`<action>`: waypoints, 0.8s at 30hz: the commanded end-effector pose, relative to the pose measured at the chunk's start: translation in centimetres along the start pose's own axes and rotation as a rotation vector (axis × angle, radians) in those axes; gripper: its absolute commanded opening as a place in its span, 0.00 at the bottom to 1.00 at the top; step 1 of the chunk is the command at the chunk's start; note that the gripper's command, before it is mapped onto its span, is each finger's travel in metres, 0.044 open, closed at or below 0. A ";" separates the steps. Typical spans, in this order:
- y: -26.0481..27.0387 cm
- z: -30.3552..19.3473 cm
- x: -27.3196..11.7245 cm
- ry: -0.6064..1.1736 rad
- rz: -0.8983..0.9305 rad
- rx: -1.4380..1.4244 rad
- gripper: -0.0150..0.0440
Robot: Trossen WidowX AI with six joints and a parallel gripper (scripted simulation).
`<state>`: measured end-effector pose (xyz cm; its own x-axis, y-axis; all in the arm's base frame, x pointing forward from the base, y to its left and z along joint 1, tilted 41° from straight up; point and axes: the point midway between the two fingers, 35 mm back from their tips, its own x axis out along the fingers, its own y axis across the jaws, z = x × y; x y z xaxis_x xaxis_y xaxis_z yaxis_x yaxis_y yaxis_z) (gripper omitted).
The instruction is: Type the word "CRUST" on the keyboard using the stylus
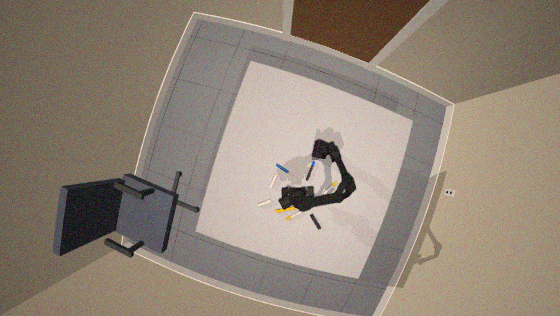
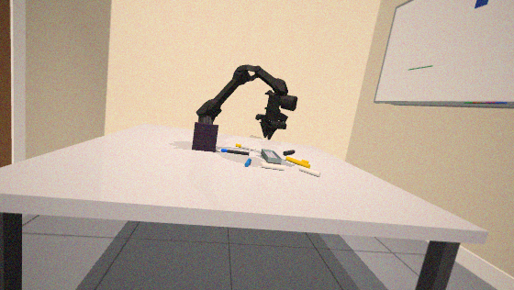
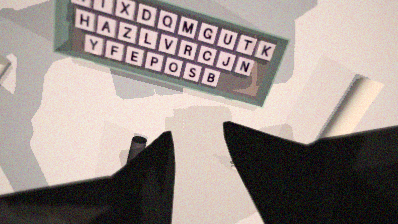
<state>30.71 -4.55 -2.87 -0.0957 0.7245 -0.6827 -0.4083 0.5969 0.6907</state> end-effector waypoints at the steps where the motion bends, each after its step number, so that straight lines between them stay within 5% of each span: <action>1: -4.5 -4.8 0.3 -0.071 0.110 -0.338 0.51; 24: -9.1 -13.8 2.1 -0.381 0.158 -0.936 0.51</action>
<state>24.38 -12.46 -11.32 -0.0154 0.8903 -0.4552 -0.9113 0.1748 0.3727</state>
